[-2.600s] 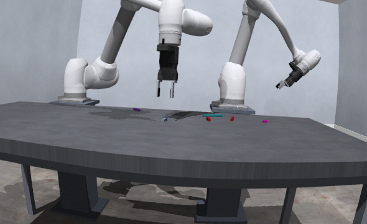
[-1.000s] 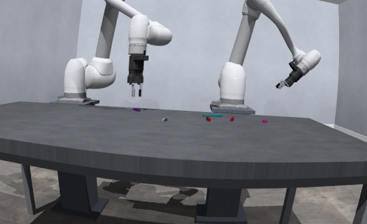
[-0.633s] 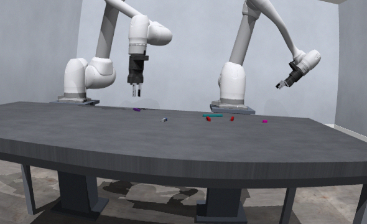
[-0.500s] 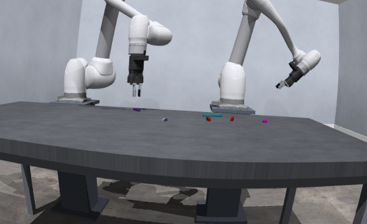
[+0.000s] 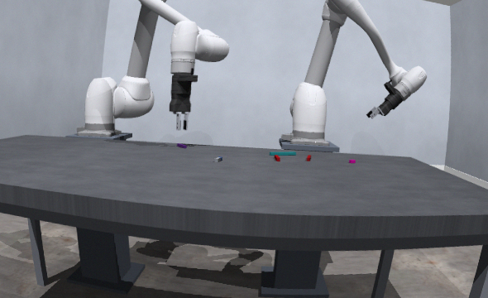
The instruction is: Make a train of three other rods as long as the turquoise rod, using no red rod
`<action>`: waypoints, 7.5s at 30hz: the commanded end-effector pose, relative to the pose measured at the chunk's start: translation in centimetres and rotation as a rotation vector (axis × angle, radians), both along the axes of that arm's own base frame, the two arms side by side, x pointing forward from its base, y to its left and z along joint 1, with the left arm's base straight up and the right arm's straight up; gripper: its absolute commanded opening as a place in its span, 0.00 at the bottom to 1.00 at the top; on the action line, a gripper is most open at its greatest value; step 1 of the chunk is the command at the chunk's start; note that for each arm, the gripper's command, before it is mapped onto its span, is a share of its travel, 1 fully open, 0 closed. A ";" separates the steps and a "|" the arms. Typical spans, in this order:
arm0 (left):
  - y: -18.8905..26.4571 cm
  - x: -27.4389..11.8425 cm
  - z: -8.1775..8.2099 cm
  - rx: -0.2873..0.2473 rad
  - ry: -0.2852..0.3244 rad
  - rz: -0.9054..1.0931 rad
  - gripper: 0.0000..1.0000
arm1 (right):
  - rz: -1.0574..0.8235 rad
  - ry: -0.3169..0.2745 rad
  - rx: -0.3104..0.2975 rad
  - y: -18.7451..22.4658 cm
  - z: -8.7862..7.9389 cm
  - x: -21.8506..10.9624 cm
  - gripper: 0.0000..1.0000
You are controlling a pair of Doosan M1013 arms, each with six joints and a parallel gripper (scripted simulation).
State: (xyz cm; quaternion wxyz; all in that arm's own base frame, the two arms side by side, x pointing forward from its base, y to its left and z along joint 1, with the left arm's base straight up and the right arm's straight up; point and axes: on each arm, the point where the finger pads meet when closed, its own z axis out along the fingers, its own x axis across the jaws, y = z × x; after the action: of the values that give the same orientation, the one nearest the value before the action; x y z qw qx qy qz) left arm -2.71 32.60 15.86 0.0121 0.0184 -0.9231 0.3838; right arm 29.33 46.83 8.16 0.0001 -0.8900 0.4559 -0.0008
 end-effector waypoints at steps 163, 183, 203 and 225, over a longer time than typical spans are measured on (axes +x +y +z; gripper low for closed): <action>-0.3 -0.2 0.0 0.003 0.001 0.002 1.00 | 0.001 0.003 0.002 0.3 -6.2 -0.5 0.24; -0.3 -0.2 0.0 0.003 0.001 0.002 1.00 | 0.001 0.003 0.001 0.3 -5.9 -0.5 0.24; -0.3 -0.2 0.0 0.003 0.001 0.002 1.00 | 0.002 0.001 0.005 0.4 4.0 -0.4 0.24; -0.3 -0.2 0.0 0.003 0.001 0.002 1.00 | -0.284 0.002 -0.001 6.7 5.1 10.0 0.24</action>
State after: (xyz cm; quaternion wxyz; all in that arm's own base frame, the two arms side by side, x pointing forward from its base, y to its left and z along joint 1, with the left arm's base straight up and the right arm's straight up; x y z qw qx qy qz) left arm -2.71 32.60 15.86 0.0121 0.0184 -0.9231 0.3838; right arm 36.54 52.04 13.12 0.0023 -0.8395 0.5433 -0.0001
